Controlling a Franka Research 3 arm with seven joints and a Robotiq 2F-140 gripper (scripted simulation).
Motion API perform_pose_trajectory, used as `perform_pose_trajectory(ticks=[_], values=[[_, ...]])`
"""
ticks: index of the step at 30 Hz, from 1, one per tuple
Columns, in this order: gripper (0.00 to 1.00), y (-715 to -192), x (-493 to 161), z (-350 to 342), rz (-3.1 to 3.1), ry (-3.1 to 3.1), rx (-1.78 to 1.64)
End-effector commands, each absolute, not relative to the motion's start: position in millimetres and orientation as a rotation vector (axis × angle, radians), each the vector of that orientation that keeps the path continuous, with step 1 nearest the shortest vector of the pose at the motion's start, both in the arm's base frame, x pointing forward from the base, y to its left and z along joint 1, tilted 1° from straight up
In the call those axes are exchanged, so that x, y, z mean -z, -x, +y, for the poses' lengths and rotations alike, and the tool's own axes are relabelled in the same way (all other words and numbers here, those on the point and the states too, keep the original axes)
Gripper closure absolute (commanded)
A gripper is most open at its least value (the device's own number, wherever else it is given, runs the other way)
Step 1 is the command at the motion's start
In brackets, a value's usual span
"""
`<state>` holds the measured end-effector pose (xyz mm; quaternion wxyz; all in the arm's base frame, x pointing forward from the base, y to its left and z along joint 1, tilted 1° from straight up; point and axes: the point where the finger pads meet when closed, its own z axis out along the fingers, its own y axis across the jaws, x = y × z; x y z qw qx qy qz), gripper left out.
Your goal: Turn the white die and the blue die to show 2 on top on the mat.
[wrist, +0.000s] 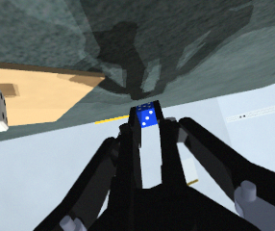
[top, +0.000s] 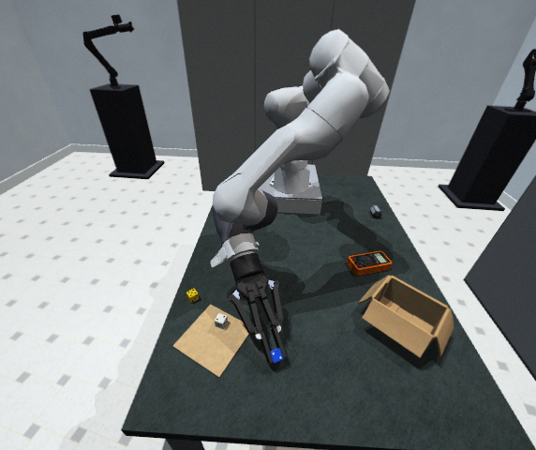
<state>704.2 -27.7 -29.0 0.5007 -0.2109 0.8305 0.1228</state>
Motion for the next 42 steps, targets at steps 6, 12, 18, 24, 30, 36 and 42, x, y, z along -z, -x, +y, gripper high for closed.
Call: perform_pose_trajectory(ticks=[6, 12, 18, 24, 30, 36, 42], values=[[0.79, -706, 29, -27, 2.001, 0.514, -0.296], [0.79, -706, 32, -27, 2.001, 0.514, -0.296], [0.79, -706, 37, -27, 2.001, 0.514, -0.296], [0.79, -706, 39, -27, 2.001, 0.514, -0.296], [0.79, -706, 40, -27, 2.001, 0.514, -0.296], [0.79, -706, 40, -27, 2.001, 0.514, -0.296], [0.79, -706, 40, -27, 2.001, 0.514, -0.296]])
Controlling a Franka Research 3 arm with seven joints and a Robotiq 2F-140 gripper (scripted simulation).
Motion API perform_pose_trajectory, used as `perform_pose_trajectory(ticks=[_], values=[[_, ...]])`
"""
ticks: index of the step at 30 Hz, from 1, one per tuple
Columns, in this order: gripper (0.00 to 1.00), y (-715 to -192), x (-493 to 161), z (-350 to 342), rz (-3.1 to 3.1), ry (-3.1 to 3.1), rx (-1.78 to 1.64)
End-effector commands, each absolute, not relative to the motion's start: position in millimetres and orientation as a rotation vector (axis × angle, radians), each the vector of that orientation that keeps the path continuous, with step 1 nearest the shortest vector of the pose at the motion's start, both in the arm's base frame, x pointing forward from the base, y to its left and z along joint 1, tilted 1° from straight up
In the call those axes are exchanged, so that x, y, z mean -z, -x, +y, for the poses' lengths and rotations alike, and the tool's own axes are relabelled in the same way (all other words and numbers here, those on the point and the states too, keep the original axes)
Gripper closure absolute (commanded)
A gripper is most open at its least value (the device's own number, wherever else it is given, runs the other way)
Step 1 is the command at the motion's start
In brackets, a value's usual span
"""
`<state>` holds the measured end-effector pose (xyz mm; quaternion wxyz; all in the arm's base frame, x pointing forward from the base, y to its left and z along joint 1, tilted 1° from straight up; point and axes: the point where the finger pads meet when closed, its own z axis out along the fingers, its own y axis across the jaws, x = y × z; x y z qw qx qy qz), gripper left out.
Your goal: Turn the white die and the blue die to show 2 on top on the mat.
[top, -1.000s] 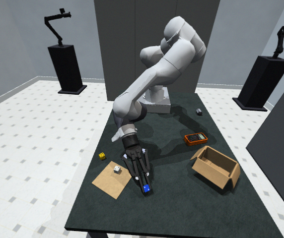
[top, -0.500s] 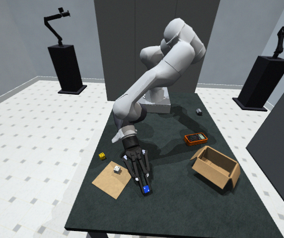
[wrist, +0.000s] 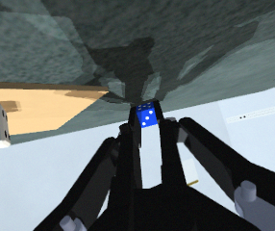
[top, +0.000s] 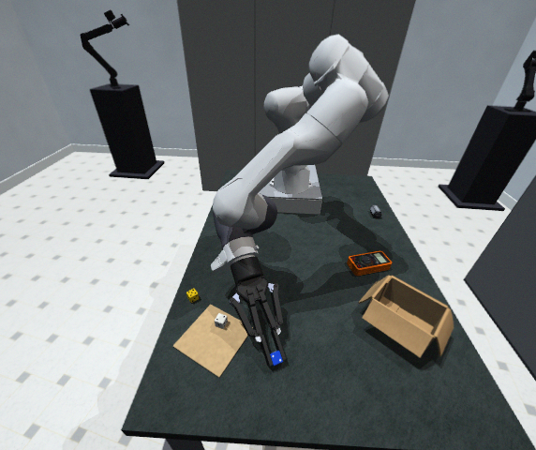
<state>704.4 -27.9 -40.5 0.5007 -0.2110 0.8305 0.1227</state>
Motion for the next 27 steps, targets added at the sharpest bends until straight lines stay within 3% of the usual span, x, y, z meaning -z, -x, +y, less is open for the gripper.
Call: perform_pose_trajectory(ticks=[1, 23, 27], values=[[0.79, -705.7, 39.6, -27.2, 2.001, 0.514, -0.296], [0.79, -705.7, 39.6, -27.2, 2.001, 0.514, -0.296], [0.74, -705.7, 39.6, -27.2, 2.001, 0.514, -0.296]])
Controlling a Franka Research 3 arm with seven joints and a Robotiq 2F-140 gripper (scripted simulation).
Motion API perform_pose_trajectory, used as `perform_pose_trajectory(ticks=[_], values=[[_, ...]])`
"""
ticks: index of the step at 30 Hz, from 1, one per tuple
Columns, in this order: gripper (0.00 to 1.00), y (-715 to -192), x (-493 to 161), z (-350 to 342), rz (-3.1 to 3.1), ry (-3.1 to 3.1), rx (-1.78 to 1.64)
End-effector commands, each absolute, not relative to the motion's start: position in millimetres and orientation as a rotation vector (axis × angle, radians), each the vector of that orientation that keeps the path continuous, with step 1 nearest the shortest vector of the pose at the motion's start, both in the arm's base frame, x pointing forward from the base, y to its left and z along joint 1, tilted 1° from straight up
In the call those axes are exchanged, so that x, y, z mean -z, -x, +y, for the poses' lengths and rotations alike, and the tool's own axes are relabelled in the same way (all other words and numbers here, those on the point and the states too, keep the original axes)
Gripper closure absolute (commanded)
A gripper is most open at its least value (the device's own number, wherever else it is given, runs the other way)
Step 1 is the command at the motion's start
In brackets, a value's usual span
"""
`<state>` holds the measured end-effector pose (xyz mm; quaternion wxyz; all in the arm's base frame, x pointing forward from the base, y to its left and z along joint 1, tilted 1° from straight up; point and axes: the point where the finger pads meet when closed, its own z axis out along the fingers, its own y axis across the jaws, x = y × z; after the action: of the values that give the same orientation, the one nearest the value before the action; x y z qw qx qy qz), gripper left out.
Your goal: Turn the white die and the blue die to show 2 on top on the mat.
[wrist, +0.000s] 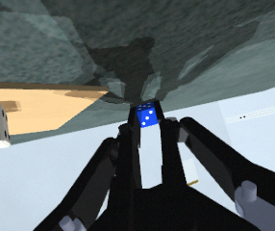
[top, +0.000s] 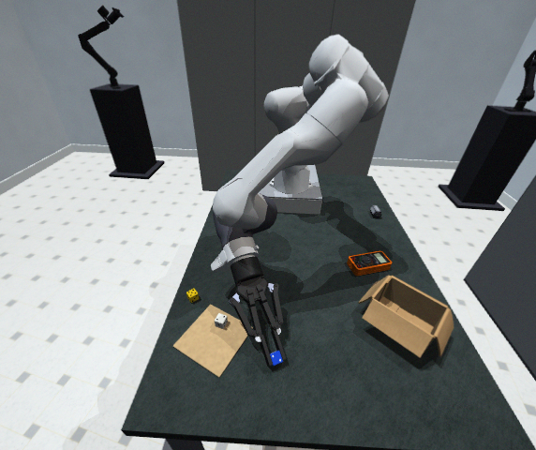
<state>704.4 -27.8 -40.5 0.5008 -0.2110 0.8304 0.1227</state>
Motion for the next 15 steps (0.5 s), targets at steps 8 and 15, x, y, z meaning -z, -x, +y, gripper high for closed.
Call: perform_pose_trajectory(ticks=[8, 15], values=[[0.7, -705.7, 39.6, -27.2, 2.001, 0.514, -0.296], [0.68, -705.7, 39.6, -27.2, 2.001, 0.514, -0.296]])
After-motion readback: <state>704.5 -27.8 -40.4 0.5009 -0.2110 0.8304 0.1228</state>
